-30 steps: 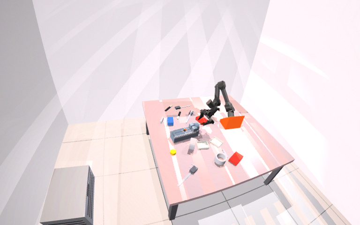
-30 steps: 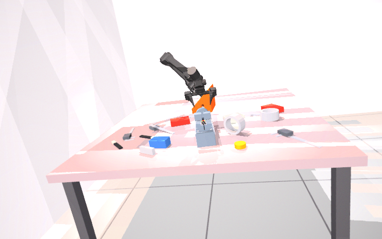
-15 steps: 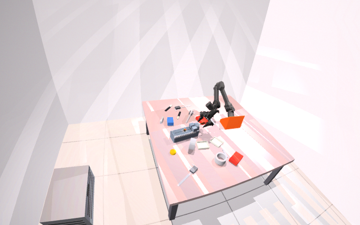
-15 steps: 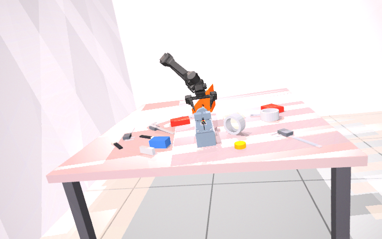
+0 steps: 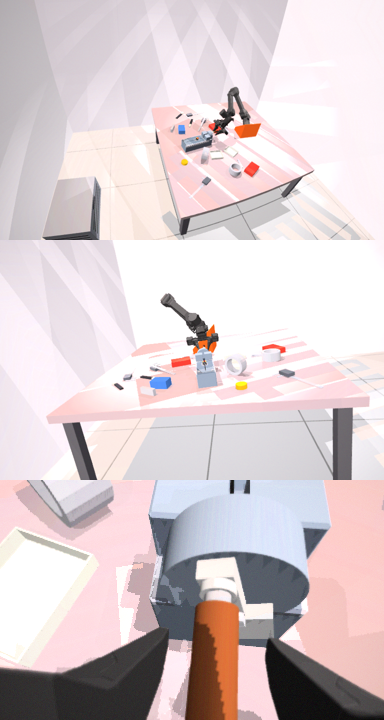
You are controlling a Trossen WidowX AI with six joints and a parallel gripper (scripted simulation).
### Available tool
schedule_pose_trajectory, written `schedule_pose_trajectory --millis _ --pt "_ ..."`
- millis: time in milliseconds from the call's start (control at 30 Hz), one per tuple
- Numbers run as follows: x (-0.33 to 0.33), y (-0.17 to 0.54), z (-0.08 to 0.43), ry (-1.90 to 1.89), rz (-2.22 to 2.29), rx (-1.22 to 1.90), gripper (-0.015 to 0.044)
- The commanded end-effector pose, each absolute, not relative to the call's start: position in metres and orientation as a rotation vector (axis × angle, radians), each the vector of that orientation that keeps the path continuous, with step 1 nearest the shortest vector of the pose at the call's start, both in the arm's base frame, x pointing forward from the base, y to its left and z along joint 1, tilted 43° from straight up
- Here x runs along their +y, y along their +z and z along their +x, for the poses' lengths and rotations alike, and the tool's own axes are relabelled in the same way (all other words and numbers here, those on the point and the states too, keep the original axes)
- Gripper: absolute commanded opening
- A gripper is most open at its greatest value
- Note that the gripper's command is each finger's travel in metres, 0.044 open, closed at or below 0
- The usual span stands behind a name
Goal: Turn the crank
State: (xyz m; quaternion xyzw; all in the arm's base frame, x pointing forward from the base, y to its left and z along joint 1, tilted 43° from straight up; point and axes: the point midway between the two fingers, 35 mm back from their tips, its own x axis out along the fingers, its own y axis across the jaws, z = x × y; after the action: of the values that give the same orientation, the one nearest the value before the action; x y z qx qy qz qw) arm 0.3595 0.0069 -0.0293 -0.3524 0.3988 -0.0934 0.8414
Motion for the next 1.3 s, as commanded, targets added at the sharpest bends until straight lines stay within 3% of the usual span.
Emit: schedule_pose_trajectory --millis 0,133,233,1267 --pt "0.007 -0.032 0.358 -0.191 -0.749 0.850 0.0125" --pt "0.007 -0.032 0.358 -0.191 -0.749 0.850 0.0020" --pt "0.007 -0.032 0.358 -0.191 -0.749 0.850 0.0000" --pt "0.013 -0.047 0.357 -0.191 -0.748 0.850 0.0000"
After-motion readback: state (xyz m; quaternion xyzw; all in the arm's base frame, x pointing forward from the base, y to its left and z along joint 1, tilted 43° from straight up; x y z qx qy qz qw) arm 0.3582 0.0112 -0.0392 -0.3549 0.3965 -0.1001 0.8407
